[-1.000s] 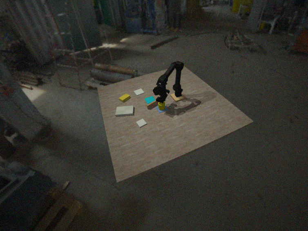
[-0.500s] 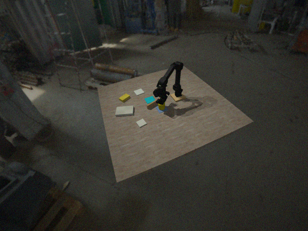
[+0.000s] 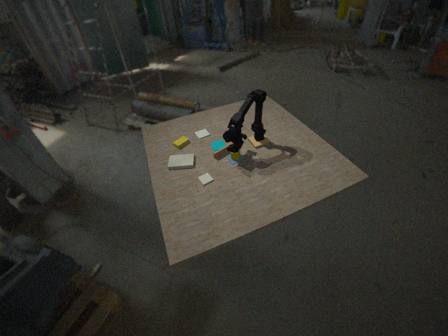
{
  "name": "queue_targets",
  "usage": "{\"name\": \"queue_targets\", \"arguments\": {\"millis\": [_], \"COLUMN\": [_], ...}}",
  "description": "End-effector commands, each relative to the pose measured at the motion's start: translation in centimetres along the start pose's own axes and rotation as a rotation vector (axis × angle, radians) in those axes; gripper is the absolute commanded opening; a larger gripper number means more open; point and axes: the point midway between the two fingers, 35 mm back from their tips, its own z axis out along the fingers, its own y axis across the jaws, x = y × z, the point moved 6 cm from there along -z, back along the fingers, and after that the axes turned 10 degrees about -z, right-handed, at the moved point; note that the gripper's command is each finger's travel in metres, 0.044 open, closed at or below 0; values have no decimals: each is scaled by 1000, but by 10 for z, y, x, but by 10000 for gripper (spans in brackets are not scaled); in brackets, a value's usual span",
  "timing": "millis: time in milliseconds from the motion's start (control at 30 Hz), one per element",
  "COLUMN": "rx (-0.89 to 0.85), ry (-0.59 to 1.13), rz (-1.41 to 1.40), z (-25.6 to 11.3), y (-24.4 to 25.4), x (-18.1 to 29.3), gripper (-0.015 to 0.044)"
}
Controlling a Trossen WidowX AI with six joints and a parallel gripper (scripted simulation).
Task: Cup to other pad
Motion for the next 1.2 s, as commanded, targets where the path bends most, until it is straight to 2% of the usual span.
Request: {"name": "queue_targets", "arguments": {"millis": [0, 500, 1167], "rx": [-1, -1, 0], "ry": [0, 0, -2], "rz": [0, 0, -3], "z": [0, 0, -52], "y": [0, 0, 3], "x": [0, 0, -1], "gripper": [107, 0, 0]}}
